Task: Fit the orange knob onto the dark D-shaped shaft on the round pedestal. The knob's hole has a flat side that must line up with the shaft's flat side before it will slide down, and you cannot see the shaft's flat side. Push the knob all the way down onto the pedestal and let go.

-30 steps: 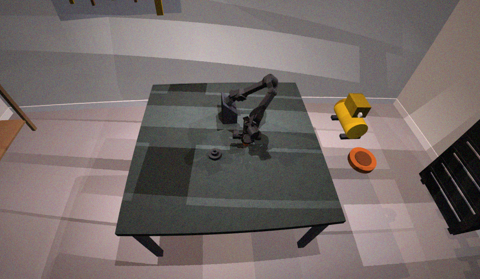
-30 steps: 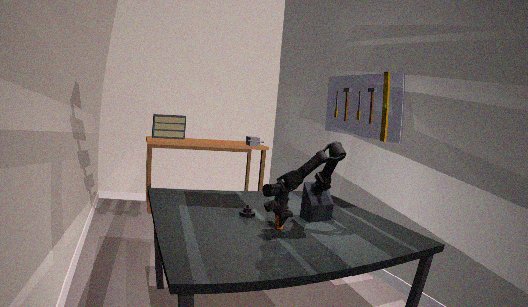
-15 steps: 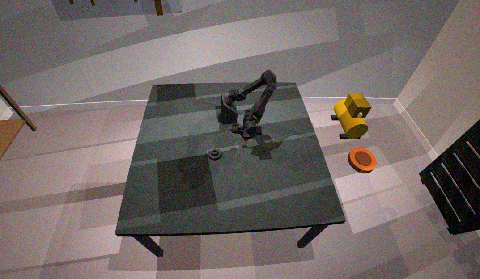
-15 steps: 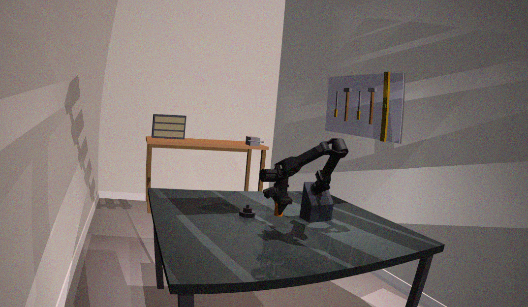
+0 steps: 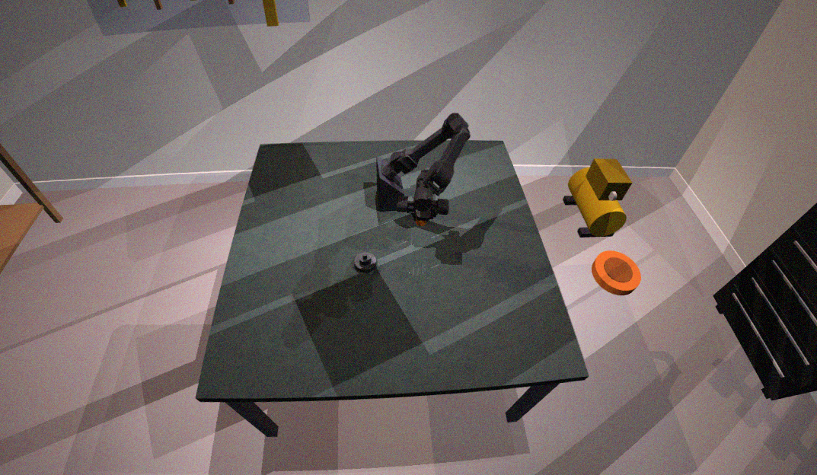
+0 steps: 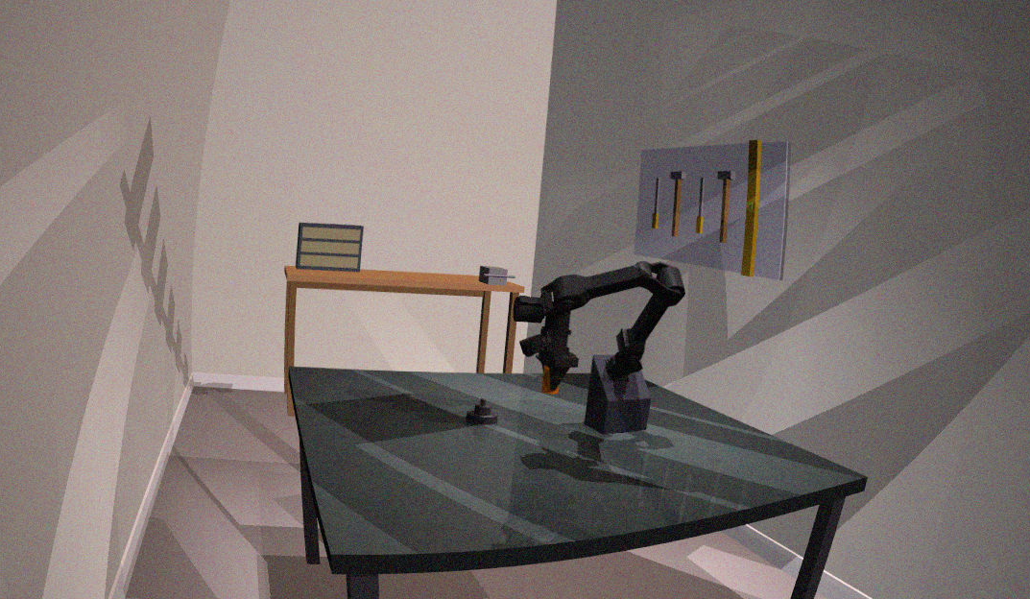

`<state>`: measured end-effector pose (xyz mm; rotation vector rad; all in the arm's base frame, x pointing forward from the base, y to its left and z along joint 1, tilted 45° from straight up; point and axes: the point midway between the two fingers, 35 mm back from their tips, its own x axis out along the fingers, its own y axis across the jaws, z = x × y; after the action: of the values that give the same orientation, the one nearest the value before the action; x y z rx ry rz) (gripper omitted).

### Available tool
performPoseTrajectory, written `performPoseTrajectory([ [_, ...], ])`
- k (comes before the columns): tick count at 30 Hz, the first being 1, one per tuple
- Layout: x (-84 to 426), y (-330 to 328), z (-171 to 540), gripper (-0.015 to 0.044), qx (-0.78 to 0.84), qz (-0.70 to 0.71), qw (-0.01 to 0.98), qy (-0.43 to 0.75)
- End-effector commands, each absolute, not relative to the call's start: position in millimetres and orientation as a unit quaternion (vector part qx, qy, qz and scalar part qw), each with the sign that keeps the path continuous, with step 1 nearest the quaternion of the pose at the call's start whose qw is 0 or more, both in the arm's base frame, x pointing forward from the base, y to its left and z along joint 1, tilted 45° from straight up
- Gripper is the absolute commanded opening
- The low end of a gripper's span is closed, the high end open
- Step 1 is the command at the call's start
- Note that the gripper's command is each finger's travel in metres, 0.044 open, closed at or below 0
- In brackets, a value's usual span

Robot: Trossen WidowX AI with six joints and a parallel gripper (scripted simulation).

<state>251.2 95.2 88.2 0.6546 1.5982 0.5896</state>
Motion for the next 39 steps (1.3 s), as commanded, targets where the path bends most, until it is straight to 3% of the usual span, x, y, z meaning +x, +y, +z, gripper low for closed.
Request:
performPoseTrajectory([
  [1, 253, 92, 90, 0.0, 0.279, 0.257, 0.614, 0.692],
  [39, 316, 46, 14, 0.0, 0.265, 0.256, 0.624, 0.689],
])
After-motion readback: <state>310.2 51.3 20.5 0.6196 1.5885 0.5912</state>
